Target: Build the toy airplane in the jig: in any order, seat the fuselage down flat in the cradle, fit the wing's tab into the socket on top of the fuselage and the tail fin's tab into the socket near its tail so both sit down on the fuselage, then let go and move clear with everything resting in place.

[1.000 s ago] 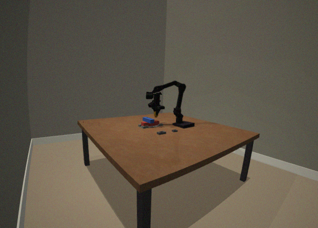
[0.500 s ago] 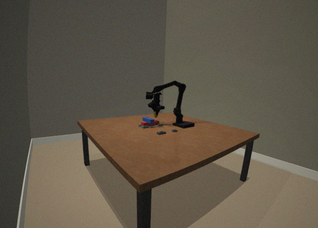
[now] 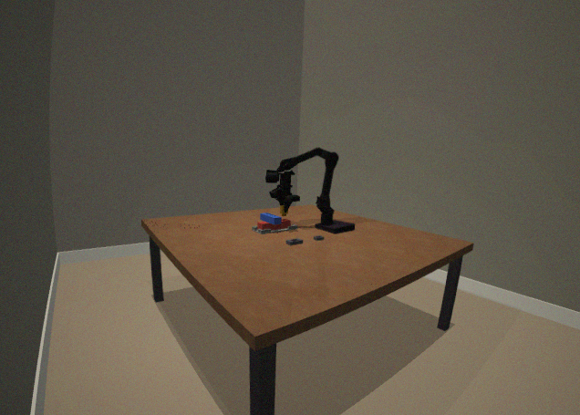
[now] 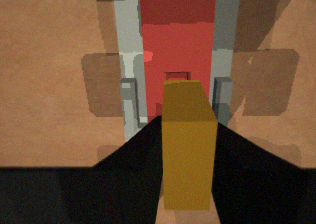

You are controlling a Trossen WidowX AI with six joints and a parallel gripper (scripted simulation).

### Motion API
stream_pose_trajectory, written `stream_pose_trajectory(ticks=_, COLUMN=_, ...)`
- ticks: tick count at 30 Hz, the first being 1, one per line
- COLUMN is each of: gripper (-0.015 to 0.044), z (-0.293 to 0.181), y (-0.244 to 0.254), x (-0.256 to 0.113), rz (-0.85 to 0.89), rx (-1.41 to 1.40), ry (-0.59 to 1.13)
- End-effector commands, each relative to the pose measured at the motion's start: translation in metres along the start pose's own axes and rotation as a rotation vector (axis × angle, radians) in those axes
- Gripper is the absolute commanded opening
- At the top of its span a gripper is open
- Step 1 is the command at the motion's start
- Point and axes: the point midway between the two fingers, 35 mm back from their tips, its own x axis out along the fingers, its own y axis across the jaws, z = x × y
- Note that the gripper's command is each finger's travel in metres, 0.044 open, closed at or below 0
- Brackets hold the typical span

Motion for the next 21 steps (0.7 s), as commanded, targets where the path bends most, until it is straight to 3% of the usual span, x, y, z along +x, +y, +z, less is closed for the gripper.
stream_pose_trajectory(ticks=1, gripper=0.0066, z=0.001, y=0.000, x=0.006, rz=0.002, rx=-0.004, ry=-0.002)
stream_pose_trajectory(ticks=18, gripper=0.0078, z=0.000, y=0.001, x=0.026, rz=0.001, rx=0.000, ry=0.002)
stream_pose_trajectory(ticks=21, gripper=0.0058, z=0.000, y=0.001, x=0.026, rz=0.001, rx=0.000, ry=0.002)
